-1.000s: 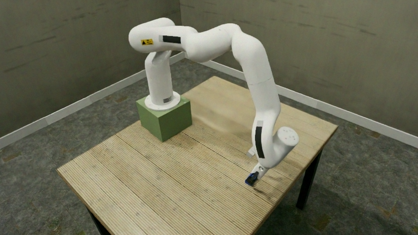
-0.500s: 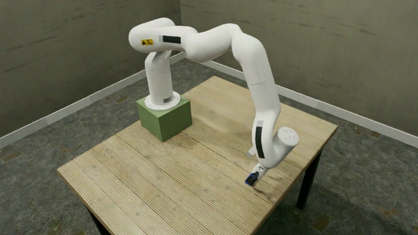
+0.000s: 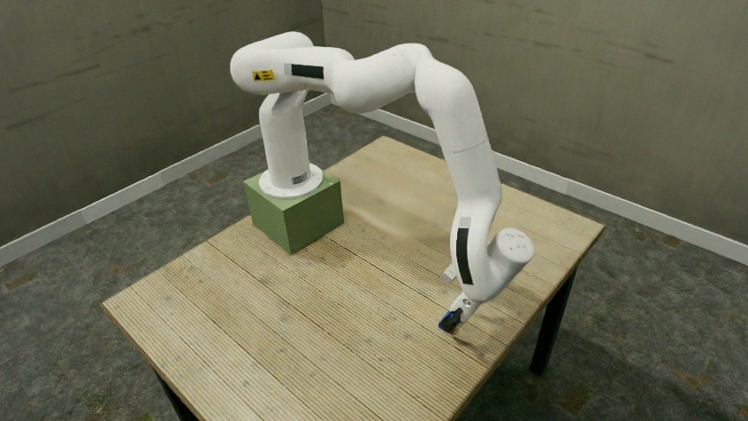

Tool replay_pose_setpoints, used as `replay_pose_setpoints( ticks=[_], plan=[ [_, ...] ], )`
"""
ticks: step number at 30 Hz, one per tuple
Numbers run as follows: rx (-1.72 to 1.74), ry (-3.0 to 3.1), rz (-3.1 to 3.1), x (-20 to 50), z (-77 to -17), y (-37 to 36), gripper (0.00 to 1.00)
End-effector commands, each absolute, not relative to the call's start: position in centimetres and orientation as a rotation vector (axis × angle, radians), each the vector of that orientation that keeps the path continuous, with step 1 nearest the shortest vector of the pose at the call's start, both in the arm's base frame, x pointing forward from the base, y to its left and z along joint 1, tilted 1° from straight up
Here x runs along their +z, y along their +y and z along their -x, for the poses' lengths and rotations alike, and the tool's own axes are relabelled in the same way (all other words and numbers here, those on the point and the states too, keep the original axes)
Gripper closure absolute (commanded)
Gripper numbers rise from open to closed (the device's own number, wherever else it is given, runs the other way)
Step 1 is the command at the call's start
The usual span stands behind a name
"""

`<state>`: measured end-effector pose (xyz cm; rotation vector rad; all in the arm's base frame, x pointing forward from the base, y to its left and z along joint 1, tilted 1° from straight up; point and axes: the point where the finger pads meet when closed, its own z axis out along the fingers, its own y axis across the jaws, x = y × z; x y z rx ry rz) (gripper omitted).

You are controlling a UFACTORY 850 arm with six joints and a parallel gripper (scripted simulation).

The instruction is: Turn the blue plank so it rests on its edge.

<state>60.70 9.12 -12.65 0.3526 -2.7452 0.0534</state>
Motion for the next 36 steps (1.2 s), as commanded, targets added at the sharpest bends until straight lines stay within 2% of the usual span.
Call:
replay_pose_setpoints(
  ticks=[1,16,17,36],
  plan=[
    [0.053,-2.747,-0.353,-13.5,-60.43,9.05,0.0],
    [0.053,-2.747,-0.353,-13.85,-60.3,9.02,0.0],
    [0.053,-2.747,-0.353,-13.85,-60.3,9.02,0.28],
    [0.053,-2.747,-0.353,-13.85,-60.3,9.02,0.28]
  ],
)
